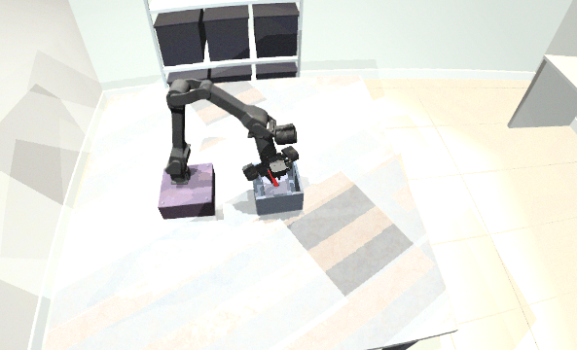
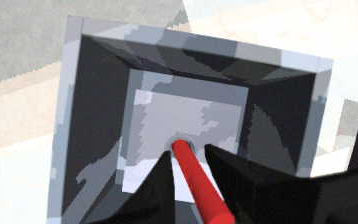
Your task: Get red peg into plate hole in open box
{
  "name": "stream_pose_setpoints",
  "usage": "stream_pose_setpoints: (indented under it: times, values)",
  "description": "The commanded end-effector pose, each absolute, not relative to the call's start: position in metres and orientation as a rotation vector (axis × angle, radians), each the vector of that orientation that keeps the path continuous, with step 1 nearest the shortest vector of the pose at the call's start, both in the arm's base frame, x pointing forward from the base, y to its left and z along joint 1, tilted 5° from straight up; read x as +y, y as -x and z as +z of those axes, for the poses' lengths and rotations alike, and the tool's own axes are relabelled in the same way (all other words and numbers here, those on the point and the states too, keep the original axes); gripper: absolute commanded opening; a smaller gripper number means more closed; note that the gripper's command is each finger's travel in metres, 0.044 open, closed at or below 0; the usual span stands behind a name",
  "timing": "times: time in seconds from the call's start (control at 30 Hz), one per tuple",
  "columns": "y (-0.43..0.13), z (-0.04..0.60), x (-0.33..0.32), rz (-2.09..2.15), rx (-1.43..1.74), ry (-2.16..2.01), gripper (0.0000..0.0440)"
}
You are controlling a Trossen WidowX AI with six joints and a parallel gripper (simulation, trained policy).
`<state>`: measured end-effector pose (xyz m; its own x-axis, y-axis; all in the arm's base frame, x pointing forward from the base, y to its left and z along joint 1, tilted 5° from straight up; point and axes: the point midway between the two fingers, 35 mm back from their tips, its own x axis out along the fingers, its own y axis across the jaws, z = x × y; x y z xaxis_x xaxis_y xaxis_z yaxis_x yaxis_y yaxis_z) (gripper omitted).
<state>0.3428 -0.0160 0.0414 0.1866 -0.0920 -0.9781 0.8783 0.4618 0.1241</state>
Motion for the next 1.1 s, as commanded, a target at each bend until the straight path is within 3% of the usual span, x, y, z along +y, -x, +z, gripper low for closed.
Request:
stream_pose_setpoints:
  times: [0.0,0.13,0.6,1.07]
  values:
    - [-0.346,0.033,-0.019,-0.811,1.211,-0.822,0.0155]
    - [-0.351,0.032,-0.022,-0.817,1.219,-0.815,0.0156]
    - [-0.396,0.037,-0.051,-0.799,1.153,-0.792,0.044]
    - [-0.428,0.056,-0.09,-0.811,1.003,-0.806,0.044]
